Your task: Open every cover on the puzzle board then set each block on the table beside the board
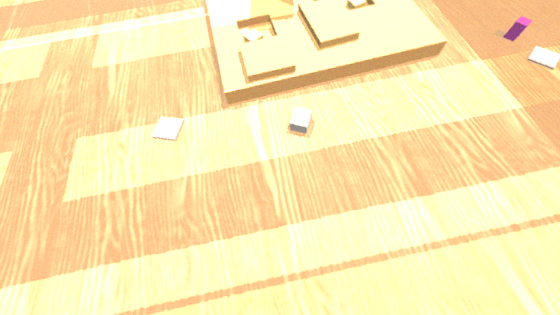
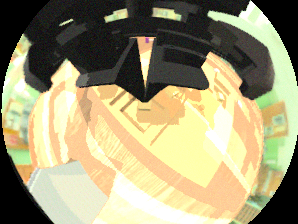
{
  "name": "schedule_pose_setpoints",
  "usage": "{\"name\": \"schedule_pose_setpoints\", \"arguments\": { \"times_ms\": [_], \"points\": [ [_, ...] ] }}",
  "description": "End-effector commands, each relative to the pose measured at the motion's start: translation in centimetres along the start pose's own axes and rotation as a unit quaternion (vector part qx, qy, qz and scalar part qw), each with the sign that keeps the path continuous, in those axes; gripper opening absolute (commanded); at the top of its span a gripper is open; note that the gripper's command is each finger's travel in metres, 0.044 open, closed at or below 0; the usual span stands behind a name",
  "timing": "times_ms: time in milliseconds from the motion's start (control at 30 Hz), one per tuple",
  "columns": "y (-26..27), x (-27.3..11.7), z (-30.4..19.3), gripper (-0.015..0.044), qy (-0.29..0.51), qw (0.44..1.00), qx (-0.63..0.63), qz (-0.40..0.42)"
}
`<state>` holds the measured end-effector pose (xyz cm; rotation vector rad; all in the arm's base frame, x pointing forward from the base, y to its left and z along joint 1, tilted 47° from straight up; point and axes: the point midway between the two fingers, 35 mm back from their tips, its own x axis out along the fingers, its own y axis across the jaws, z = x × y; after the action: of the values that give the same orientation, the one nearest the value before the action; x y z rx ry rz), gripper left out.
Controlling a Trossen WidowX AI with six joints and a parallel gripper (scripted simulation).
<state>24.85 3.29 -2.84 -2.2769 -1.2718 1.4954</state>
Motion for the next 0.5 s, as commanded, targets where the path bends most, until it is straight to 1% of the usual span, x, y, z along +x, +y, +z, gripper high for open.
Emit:
{"name": "schedule_pose_setpoints", "arguments": {
  "times_ms": [0,467],
  "points": [
    [-0.1,0.42,0.04,0.0,0.001,1.0,0.004,-0.003],
    [-0.28,0.88,0.77,0.0,0.001,1.0,0.005,-0.003]
  ]
}}
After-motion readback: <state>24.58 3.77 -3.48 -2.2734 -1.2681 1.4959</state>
